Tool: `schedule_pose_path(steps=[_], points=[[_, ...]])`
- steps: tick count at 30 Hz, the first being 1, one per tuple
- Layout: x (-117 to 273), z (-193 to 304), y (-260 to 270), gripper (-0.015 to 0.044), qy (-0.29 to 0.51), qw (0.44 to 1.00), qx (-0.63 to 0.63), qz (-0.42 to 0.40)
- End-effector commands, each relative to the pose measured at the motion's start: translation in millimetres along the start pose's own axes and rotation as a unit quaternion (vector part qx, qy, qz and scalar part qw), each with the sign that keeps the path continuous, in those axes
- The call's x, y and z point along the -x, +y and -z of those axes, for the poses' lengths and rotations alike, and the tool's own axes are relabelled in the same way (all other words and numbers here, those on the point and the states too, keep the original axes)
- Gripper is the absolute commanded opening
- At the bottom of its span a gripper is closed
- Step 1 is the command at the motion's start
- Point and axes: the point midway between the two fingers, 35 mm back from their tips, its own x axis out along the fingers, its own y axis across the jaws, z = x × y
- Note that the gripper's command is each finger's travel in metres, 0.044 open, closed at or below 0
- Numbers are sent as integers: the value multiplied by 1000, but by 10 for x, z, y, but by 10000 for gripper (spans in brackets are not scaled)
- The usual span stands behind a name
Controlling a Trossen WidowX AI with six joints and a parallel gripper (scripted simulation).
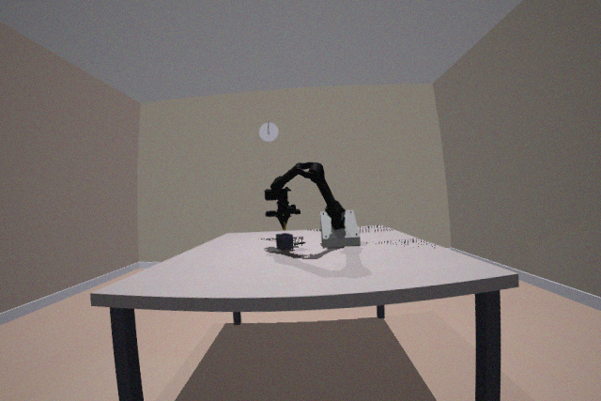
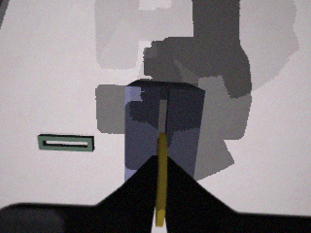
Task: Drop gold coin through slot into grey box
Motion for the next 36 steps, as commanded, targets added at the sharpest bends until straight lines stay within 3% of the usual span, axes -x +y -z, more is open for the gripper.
schedule_pose_path(steps=[1, 36], points=[[-14, -16, -30, 0, -1, 1000, -2, 0], [-101, -30, -22, 0, 0, 1000, -3, 0]])
